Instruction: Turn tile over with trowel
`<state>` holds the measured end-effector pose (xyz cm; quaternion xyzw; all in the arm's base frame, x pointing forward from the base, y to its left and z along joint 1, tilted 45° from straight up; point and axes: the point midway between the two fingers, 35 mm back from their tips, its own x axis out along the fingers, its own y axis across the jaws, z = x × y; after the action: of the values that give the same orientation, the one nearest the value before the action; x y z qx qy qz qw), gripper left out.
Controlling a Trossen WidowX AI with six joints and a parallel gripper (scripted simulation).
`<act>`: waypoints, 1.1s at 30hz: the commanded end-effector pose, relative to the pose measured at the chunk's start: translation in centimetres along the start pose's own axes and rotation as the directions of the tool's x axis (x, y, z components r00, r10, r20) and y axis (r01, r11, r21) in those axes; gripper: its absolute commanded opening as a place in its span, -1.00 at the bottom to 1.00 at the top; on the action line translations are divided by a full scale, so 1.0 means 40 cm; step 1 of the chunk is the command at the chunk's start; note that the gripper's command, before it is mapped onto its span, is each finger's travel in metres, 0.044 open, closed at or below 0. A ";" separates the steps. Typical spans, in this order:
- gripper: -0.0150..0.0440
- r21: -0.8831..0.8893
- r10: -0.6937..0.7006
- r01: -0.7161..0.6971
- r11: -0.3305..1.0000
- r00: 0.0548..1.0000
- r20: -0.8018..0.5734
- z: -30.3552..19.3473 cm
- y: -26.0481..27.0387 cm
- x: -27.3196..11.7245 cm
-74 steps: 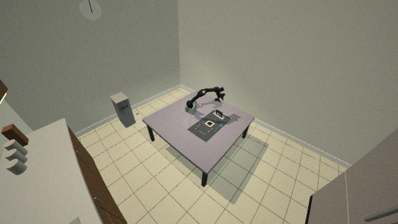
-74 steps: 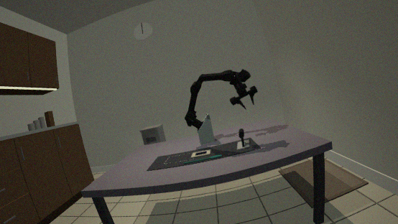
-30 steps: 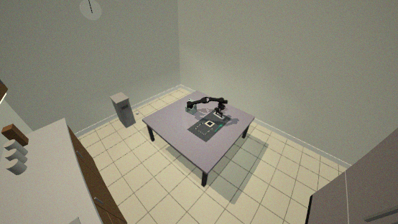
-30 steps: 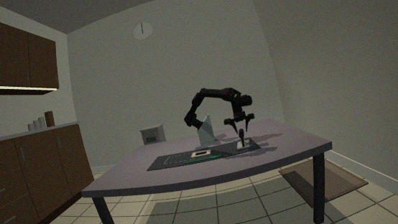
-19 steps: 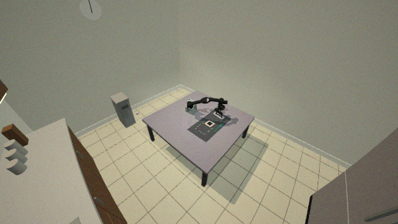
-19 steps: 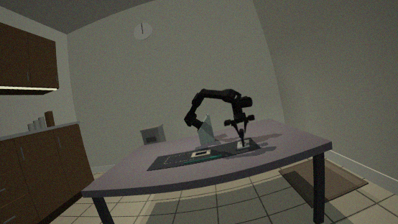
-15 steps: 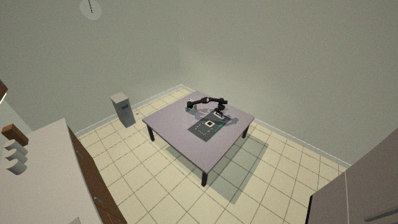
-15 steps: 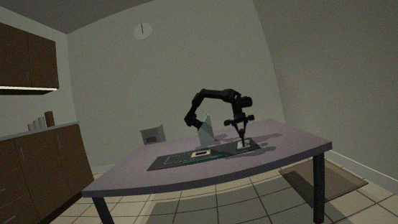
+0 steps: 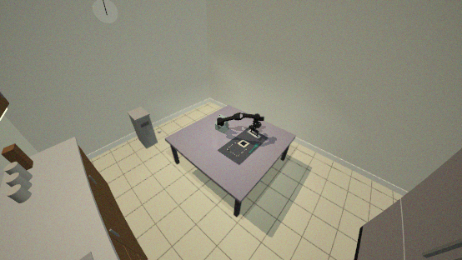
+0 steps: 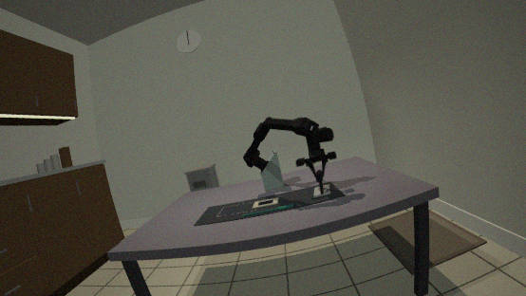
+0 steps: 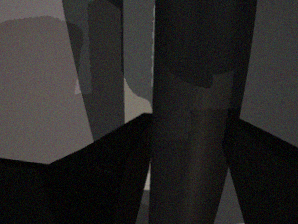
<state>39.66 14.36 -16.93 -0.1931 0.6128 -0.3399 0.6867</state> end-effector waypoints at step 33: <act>-0.05 -0.808 0.005 -0.001 0.590 1.000 0.002 0.000 0.004 -0.001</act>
<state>39.71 14.49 -17.03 -0.4540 0.6973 -0.0598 0.5515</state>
